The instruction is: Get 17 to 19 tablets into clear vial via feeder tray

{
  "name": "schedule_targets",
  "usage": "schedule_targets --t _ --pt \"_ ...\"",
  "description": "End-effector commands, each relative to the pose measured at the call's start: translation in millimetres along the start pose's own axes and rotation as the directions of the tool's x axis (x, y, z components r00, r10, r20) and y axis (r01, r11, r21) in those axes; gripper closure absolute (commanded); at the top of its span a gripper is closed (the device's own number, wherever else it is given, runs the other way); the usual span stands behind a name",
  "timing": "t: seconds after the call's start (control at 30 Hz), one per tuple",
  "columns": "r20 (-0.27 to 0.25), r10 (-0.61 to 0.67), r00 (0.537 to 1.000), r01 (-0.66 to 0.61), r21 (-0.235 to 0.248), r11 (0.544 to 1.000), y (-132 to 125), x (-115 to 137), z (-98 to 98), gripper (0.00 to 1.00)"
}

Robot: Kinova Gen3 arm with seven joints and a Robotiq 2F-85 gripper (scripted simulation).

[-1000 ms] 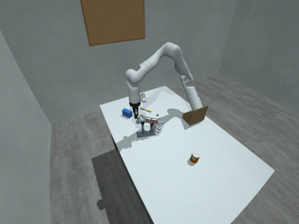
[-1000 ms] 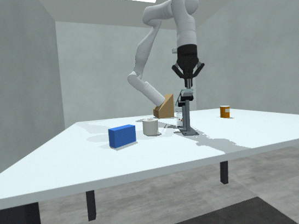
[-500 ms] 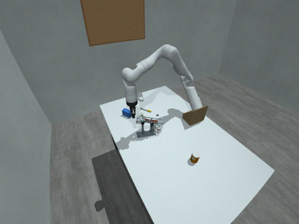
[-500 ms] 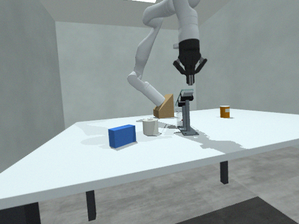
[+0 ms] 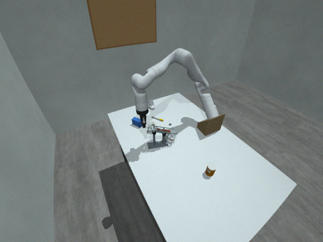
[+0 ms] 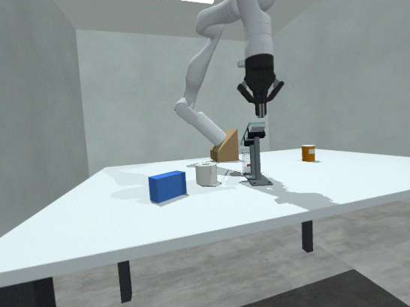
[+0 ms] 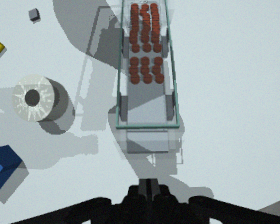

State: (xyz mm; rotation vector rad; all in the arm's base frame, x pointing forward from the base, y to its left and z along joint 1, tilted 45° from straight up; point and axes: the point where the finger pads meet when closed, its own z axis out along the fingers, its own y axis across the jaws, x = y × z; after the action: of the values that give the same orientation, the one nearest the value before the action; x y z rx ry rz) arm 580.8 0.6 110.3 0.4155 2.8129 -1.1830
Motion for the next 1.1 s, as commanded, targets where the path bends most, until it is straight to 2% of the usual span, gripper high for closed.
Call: schedule_targets --t 0.0,0.6,0.73,0.93,1.07 --pt "0.002 0.000 1.000 0.000 -0.001 1.000 0 0 -1.2 1.00" --pt "0.002 0.000 1.000 0.000 -0.001 1.000 0 1 -0.8 1.00" --pt "0.002 0.000 1.000 0.000 -0.001 1.000 0 5 1.2 1.00" --pt "0.002 0.000 1.000 0.000 -0.001 1.000 0 28 10.8 1.00" --pt "0.002 0.000 1.000 0.000 -0.001 1.000 0 29 11.0 1.00"
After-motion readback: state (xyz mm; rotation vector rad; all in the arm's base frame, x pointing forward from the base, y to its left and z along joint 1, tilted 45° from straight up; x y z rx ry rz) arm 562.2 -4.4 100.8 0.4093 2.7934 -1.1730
